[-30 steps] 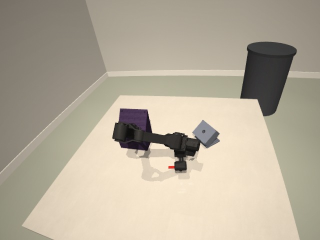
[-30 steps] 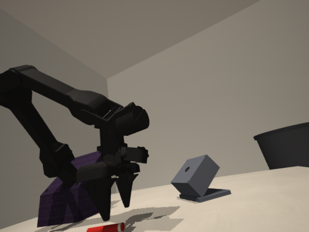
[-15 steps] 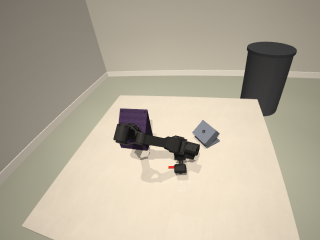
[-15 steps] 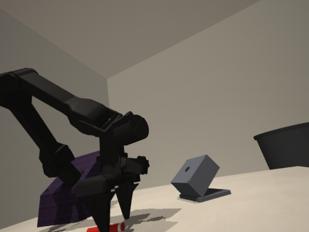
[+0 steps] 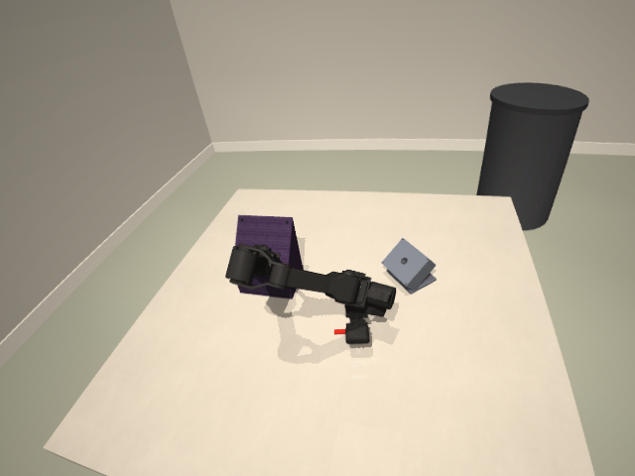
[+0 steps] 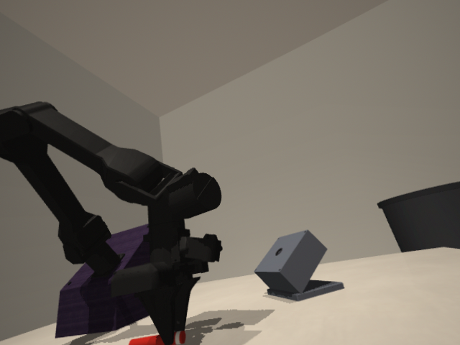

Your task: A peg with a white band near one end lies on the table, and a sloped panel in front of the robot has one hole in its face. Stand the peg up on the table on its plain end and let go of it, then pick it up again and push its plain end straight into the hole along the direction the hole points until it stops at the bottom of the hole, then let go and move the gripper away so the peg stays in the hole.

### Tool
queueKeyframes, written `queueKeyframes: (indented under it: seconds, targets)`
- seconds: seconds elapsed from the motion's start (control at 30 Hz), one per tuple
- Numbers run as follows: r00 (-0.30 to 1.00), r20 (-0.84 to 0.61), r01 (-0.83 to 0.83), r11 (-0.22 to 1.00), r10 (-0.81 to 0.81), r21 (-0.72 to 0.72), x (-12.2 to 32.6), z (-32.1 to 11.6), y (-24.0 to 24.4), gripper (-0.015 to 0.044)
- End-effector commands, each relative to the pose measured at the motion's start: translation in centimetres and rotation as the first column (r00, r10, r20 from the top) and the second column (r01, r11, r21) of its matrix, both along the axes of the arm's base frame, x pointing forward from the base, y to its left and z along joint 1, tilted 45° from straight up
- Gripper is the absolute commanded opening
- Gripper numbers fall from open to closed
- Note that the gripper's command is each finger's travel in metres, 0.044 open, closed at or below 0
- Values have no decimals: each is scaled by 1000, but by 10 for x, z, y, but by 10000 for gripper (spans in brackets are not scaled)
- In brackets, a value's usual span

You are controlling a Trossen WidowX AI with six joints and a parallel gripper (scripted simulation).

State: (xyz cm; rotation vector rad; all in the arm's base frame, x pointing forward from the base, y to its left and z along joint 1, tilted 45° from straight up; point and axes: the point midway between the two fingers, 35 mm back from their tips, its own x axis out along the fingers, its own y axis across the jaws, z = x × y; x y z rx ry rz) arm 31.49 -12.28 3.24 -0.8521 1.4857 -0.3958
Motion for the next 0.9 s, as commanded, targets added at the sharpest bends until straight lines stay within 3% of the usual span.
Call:
queueKeyframes:
  seconds: [0.0, 0.17, 0.47, 0.87]
  targets:
    - [1000, -2, -3, 1000, 3, 4, 0, -1, 0, 110]
    - [1000, -2, -3, 1000, 3, 4, 0, -1, 0, 110]
    - [1000, -2, -3, 1000, 3, 4, 0, -1, 0, 50]
    - [998, 40, -43, 999, 42, 17, -2, 3, 2, 49]
